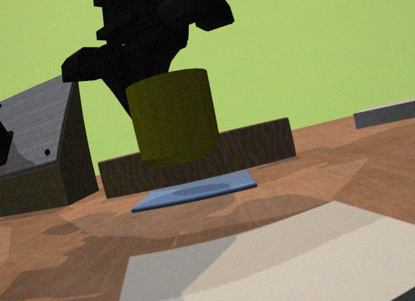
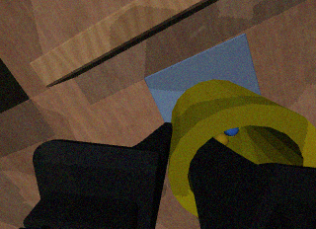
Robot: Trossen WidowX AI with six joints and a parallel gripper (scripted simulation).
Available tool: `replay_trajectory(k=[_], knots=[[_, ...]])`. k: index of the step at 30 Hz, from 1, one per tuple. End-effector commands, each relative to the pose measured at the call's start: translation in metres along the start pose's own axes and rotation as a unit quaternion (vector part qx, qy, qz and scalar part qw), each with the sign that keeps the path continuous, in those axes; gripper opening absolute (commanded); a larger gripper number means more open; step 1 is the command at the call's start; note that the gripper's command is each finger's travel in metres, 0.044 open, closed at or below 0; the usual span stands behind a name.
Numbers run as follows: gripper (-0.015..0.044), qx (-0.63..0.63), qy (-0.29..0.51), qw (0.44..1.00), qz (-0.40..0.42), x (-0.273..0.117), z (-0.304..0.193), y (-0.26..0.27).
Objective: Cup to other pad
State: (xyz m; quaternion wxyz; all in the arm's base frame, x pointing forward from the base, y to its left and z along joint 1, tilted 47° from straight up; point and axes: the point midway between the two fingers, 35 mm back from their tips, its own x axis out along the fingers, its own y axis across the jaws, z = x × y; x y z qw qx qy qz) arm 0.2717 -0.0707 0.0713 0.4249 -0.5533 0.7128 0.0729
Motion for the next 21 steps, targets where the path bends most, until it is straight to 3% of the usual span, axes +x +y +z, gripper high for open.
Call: replay_trajectory(k=[1, 9, 21], knots=[[0.0000, 0.003, -0.005, 1.000, -0.002, -0.016, 0.001, -0.001], [0.0000, 0.002, -0.002, 1.000, -0.003, -0.042, 0.000, 0.001], [0.0000, -0.002, 0.001, 1.000, -0.003, -0.040, 0.000, 0.002]])
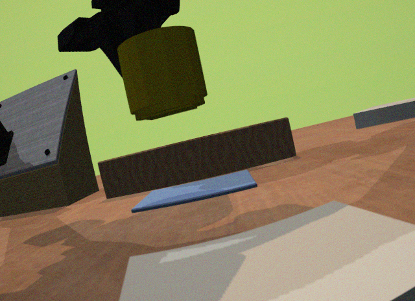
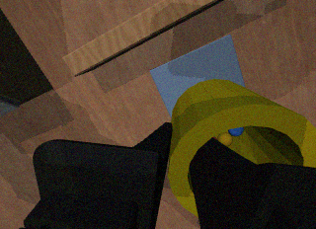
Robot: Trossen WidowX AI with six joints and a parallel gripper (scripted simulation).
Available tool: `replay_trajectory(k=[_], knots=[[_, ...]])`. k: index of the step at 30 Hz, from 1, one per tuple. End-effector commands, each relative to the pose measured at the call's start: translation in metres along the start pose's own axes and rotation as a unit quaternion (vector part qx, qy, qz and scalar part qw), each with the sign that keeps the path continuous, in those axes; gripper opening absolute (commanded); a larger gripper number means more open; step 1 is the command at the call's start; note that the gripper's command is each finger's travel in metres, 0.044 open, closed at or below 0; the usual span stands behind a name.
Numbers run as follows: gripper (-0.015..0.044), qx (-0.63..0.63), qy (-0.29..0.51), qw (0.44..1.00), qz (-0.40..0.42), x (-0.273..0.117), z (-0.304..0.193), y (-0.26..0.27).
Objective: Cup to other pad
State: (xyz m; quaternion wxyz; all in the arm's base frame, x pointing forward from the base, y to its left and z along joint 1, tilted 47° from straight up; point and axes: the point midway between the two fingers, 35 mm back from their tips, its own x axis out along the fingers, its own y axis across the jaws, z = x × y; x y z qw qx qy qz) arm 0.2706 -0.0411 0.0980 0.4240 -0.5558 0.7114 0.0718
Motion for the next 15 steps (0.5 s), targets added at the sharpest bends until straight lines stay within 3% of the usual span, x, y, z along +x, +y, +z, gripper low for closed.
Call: replay_trajectory(k=[1, 15], knots=[[0.0000, -0.001, 0.000, 1.000, 0.000, 0.000, 0.000, 0.000], [0.0000, 0.001, -0.002, 1.000, 0.000, 0.000, 0.014, 0.007]])
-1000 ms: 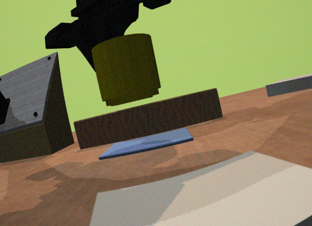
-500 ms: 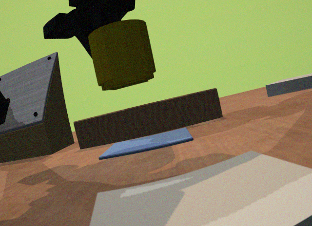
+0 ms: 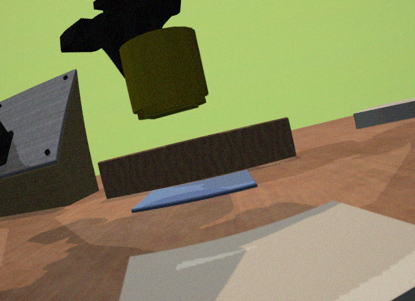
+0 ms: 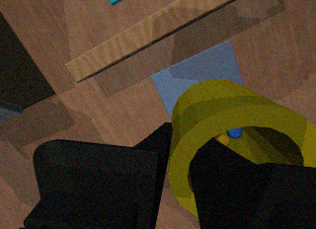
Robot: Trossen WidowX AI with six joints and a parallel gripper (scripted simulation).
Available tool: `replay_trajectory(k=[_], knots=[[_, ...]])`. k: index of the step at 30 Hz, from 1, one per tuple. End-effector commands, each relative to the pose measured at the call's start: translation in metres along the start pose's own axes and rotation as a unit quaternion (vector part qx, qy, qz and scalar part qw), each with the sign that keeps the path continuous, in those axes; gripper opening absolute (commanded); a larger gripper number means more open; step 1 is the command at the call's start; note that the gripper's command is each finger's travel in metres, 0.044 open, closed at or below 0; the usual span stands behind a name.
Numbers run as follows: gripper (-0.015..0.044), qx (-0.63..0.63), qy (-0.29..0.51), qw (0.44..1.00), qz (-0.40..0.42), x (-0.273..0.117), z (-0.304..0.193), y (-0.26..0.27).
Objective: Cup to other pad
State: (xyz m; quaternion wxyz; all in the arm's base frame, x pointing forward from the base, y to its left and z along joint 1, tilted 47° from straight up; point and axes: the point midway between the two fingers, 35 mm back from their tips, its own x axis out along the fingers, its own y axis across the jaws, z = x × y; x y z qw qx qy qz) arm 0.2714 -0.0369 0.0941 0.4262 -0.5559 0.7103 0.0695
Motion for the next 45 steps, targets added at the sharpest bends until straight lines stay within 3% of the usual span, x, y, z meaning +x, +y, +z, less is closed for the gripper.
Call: replay_trajectory(k=[1, 45], knots=[[0.0000, -0.002, -0.002, 1.000, 0.002, 0.000, 0.011, 0.006], [0.0000, 0.000, -0.005, 1.000, 0.003, -0.004, 0.106, 0.063]])
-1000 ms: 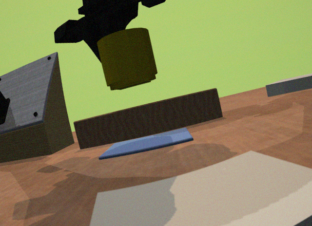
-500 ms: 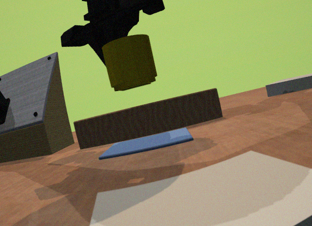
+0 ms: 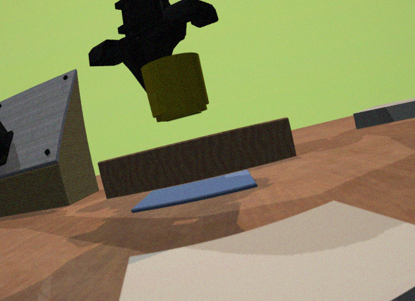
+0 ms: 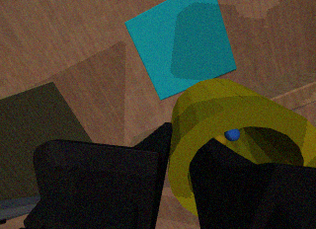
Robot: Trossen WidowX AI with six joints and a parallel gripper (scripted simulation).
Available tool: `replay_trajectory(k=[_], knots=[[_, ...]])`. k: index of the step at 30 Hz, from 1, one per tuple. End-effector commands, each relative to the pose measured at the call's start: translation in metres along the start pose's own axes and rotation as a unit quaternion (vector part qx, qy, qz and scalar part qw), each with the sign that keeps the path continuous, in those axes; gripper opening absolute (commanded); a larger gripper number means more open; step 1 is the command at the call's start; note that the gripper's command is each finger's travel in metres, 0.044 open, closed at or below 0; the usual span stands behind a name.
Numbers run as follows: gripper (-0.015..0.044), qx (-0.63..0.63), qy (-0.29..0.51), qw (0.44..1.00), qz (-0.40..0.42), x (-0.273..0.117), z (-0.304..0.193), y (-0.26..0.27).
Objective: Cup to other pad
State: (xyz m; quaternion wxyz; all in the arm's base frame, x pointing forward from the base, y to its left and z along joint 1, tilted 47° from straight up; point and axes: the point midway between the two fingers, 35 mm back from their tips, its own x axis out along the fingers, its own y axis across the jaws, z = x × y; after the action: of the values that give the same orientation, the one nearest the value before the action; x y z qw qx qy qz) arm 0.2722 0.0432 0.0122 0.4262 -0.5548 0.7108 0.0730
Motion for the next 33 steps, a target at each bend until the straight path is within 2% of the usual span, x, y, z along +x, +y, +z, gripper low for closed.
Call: replay_trajectory(k=[1, 21, 33], knots=[[0.0000, 0.002, -0.003, 1.000, 0.000, -0.002, 0.010, 0.004], [0.0000, 0.002, -0.004, 1.000, 0.001, -0.004, 0.048, 0.027], [0.0000, 0.002, -0.004, 1.000, 0.000, 0.008, 0.049, 0.027]])
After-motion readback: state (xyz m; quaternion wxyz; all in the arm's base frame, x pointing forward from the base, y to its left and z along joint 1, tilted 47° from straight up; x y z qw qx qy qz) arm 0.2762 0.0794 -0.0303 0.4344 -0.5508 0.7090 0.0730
